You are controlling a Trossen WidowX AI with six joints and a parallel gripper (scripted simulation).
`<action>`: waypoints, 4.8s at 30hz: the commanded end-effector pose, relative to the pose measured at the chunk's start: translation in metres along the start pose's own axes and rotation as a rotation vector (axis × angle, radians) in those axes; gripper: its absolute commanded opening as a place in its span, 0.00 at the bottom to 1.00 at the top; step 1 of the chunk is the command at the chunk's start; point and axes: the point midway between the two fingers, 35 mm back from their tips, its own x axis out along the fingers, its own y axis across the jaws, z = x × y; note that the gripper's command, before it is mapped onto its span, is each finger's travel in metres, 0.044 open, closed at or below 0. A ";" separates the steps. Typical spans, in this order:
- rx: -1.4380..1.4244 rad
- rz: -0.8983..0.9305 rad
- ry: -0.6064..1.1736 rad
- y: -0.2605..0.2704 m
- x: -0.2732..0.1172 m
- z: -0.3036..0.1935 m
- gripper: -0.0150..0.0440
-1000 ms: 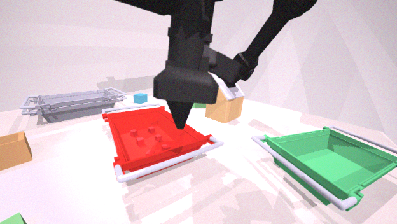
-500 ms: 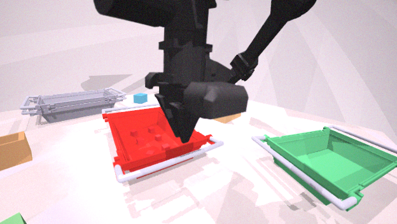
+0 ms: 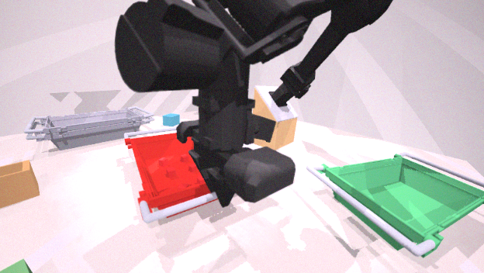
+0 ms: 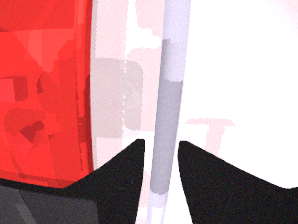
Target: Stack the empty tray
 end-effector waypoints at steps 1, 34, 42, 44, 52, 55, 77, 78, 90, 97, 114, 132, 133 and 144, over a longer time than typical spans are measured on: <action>0.005 0.002 0.003 0.001 0.011 0.001 0.41; 0.006 0.007 0.003 0.054 -0.022 0.001 0.41; 0.006 0.007 0.002 0.077 -0.003 0.001 0.41; 0.006 0.007 0.002 0.077 -0.007 0.001 0.41; 0.006 0.009 0.003 0.071 -0.048 0.001 0.41; 0.011 0.014 0.002 0.073 -0.040 0.001 0.41; 0.011 0.014 0.002 0.073 -0.040 0.001 0.41; 0.011 0.014 0.002 0.073 -0.040 0.001 0.41; 0.021 0.037 0.046 0.070 -0.127 0.002 0.41; 0.568 0.031 0.037 0.119 -0.096 -0.014 0.41; 2.086 0.011 0.058 0.256 -0.077 -0.021 0.41; 3.147 -0.010 0.038 0.346 -0.055 0.003 0.41; 3.147 -0.010 0.038 0.346 -0.055 0.003 0.41; 3.147 -0.010 0.038 0.346 -0.055 0.003 0.41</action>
